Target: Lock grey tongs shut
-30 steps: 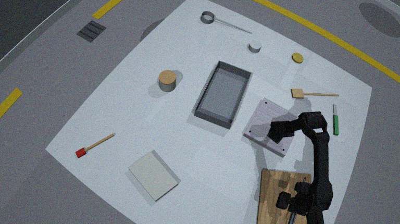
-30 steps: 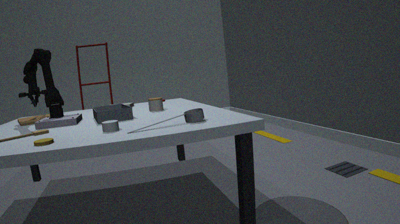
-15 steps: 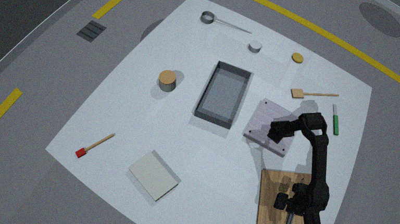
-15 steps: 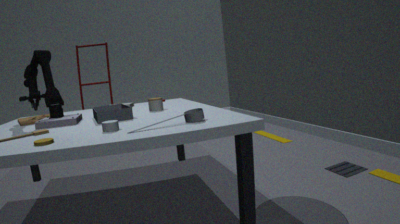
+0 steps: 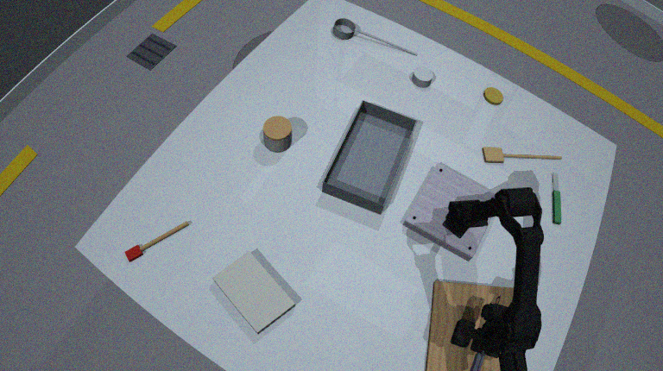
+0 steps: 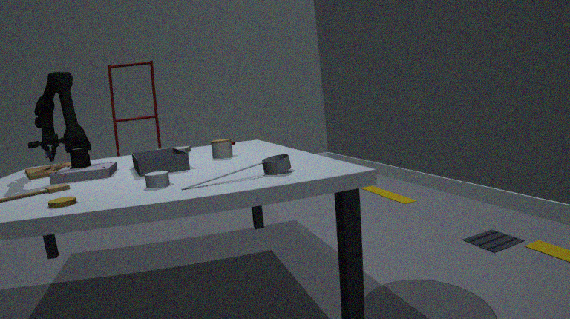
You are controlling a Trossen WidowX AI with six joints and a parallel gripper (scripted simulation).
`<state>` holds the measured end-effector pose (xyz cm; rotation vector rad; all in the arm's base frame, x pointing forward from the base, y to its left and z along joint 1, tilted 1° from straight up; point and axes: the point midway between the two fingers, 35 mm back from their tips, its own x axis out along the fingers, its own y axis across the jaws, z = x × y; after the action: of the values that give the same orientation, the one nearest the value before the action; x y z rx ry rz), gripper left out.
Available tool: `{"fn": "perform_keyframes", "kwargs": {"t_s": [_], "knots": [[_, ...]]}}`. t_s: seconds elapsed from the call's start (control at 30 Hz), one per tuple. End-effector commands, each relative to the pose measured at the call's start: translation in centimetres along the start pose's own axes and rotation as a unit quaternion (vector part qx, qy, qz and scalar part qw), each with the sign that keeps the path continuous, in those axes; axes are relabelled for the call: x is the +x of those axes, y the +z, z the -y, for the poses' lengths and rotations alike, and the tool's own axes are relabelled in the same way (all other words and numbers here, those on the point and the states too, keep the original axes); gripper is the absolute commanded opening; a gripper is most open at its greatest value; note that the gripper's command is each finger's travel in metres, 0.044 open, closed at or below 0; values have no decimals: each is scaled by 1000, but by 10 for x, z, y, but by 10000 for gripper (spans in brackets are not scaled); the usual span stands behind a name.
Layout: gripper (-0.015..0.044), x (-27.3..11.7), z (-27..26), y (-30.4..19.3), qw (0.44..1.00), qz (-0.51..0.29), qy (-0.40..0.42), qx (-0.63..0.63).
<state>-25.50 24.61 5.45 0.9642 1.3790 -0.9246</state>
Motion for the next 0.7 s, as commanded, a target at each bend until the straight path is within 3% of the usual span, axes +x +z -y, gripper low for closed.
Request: {"fn": "perform_keyframes", "kwargs": {"t_s": [0.0, 0.67], "knots": [[-71, 0, 0, 0, 1000, 0, 0, 0], [440, 0, 0, 0, 1000, 0, 0, 0]]}}
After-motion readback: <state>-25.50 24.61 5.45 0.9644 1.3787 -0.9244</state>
